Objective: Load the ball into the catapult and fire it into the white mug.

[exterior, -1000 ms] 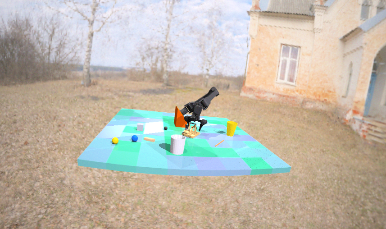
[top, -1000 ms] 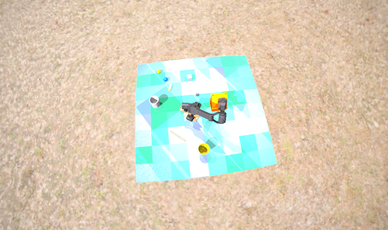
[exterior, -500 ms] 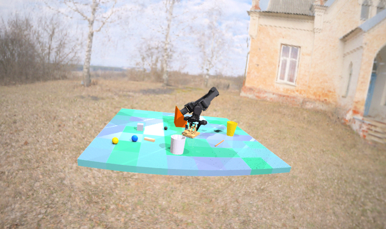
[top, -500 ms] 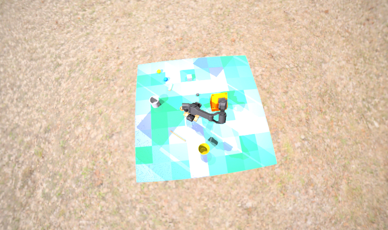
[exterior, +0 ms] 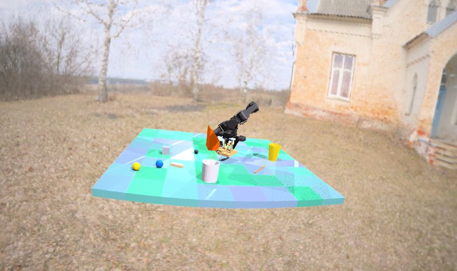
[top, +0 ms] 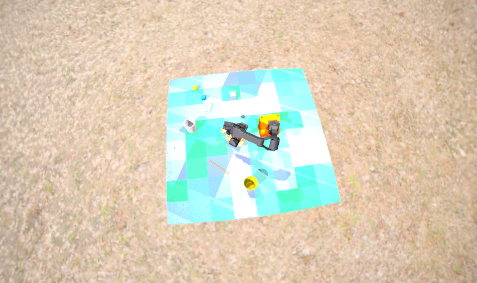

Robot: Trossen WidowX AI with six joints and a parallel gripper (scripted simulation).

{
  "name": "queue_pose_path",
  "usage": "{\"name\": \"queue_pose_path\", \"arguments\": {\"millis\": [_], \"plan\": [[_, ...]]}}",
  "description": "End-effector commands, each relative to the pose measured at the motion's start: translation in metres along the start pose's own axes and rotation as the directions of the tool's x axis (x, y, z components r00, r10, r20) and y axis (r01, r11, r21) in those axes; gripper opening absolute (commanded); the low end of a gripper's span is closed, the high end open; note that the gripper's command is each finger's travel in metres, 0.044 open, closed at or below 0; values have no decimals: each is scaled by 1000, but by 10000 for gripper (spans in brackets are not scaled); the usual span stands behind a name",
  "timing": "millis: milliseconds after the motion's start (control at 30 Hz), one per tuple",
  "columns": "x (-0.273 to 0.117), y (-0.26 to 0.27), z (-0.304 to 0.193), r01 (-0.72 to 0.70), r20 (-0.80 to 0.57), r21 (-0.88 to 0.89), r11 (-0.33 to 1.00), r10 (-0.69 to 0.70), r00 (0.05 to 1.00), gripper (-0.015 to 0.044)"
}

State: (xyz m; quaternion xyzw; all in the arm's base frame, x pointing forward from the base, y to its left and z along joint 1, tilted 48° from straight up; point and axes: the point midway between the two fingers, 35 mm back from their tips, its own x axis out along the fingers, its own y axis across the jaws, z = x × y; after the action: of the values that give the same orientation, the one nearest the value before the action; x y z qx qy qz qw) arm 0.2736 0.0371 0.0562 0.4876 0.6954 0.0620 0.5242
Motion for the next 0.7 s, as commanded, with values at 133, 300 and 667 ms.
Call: {"name": "queue_pose_path", "arguments": {"millis": [133,300,667], "plan": [[-7,-11,19,3,8,168,986,-5,1000,0],[-7,-24,37,2,9,334,943,-6,1000,0],[-6,-50,75,-2,7,655,755,-4,1000,0]]}}
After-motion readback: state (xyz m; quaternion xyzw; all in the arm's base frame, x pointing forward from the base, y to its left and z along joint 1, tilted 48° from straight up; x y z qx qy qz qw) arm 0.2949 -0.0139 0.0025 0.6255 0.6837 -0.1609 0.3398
